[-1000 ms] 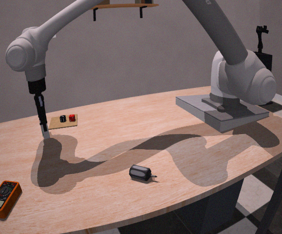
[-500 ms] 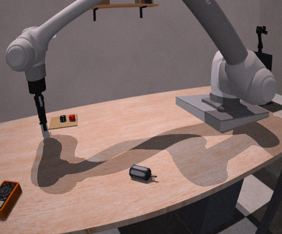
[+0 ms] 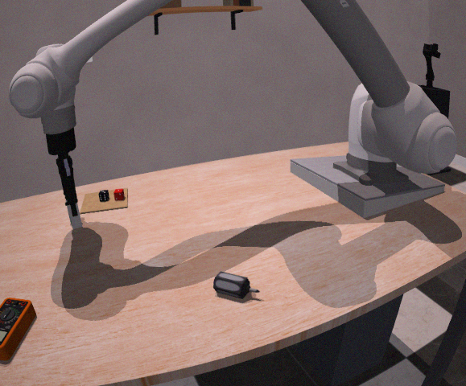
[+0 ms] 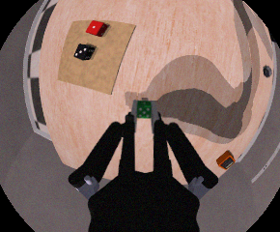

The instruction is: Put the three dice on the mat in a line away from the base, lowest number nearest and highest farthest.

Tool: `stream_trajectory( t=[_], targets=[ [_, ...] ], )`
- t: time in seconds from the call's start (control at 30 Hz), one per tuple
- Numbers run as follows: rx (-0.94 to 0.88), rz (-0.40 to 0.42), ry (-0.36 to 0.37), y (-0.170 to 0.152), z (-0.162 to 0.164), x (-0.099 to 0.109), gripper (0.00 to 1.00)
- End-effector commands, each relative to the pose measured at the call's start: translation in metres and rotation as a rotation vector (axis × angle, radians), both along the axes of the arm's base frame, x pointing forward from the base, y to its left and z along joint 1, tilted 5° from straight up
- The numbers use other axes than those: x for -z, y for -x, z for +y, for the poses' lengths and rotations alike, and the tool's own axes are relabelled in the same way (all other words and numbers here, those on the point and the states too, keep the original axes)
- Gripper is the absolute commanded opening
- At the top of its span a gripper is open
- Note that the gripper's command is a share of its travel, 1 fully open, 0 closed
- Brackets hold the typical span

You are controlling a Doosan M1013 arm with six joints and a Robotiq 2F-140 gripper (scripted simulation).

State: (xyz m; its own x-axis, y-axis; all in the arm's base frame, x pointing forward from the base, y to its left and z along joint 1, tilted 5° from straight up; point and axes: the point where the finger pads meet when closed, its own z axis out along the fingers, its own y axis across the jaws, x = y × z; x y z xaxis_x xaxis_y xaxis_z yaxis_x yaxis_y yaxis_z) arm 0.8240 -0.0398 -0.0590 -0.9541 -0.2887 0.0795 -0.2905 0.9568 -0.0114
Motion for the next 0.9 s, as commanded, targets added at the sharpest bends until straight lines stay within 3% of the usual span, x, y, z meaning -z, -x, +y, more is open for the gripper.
stream_trajectory(
  t=[0.0, 0.23, 0.4, 0.47, 0.7, 0.87],
  targets=[
    [0.000, -0.002, 0.000, -0.001, 0.000, -0.001, 0.21],
    [0.000, -0.002, 0.000, -0.001, 0.000, -0.004, 0.21],
    [0.000, -0.002, 0.000, -0.002, 0.001, -0.027, 0.21],
    [0.000, -0.002, 0.000, -0.002, 0.001, -0.027, 0.21],
    [0.000, -0.002, 0.000, -0.006, 0.003, -0.079, 0.21],
    [0.000, -0.002, 0.000, -0.008, 0.003, -0.099, 0.21]
  ],
)
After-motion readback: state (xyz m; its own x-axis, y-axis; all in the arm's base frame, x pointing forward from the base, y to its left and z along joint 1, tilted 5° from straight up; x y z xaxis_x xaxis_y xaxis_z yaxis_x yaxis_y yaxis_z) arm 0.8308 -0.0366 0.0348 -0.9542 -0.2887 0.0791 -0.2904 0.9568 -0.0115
